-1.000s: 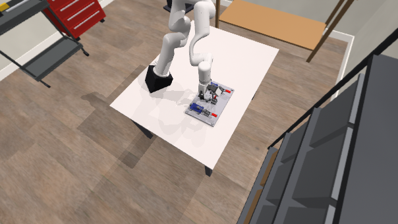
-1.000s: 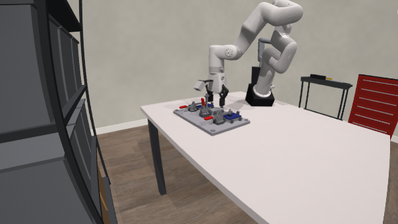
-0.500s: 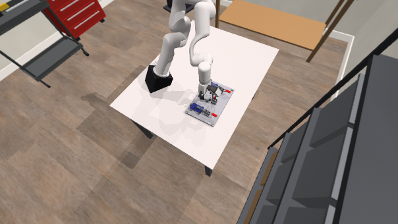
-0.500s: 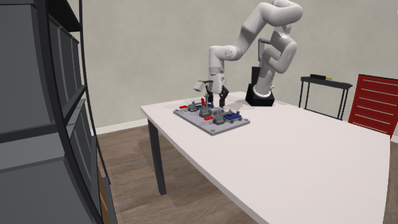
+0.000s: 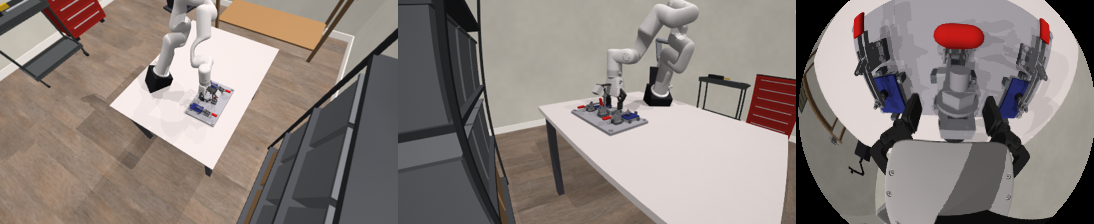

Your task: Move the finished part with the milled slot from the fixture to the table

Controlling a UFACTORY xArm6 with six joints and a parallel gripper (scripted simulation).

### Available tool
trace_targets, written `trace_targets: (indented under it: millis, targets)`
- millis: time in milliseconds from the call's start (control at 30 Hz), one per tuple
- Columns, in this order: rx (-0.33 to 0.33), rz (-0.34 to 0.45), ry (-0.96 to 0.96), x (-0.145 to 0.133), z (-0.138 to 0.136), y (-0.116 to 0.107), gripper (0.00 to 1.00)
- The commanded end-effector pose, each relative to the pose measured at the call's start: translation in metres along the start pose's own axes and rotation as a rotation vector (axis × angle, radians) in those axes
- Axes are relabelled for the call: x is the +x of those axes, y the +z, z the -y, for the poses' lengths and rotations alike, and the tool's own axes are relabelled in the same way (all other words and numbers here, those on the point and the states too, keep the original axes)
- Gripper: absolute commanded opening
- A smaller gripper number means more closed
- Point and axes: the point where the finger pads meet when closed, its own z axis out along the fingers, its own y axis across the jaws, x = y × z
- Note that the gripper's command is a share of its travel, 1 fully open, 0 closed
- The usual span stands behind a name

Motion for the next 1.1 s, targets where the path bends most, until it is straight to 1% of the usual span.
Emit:
trace_targets:
  millis: [0, 400, 1000, 1033, 1067]
  targets:
    - [0.000, -0.004, -0.001, 0.0016, -0.0002, 0.0083, 1.00]
    - [-0.001, -0.004, -0.001, 0.0016, -0.0002, 0.0160, 1.00]
    - [0.000, -0.004, -0.001, 0.0016, -0.0002, 0.0168, 1.00]
    - [0.000, -0.004, -0.001, 0.0016, -0.0002, 0.0168, 0.00]
    - [0.000, -0.004, -0.001, 0.0016, -0.0002, 0.0168, 0.00]
